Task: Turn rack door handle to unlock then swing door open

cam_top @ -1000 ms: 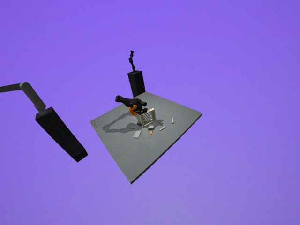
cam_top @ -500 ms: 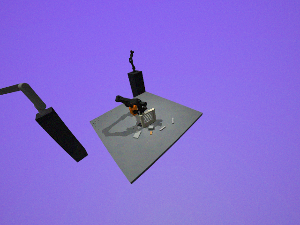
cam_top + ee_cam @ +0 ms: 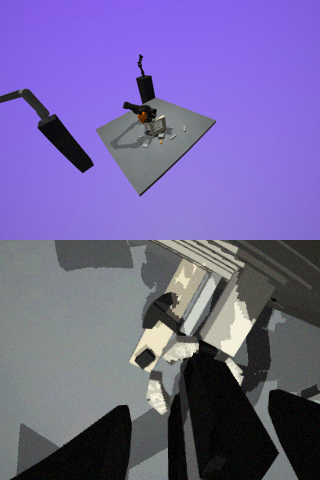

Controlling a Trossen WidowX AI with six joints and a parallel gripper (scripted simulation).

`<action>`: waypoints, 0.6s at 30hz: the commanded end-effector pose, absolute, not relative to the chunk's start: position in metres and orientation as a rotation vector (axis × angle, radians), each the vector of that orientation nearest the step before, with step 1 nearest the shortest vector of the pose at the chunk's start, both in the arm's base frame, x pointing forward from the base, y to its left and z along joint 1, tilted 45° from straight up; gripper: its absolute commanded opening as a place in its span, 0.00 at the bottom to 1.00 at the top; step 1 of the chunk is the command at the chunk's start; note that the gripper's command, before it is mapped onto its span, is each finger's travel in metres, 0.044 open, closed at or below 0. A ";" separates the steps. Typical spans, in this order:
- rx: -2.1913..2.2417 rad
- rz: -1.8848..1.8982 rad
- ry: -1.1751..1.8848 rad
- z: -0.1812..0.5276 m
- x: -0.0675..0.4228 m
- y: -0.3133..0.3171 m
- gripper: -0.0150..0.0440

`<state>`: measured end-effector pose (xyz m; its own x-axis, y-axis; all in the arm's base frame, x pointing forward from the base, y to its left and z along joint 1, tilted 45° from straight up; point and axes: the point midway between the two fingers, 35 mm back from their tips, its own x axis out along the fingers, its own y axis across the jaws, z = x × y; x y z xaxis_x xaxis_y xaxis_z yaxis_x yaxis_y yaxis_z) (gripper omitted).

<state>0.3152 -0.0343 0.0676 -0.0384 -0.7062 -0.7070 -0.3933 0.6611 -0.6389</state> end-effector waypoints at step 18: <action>-1.637 0.607 1.804 0.067 0.315 -0.034 0.74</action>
<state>0.3151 -0.0343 0.0676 -0.0384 -0.7062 -0.7070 -0.9621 0.2174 -0.1648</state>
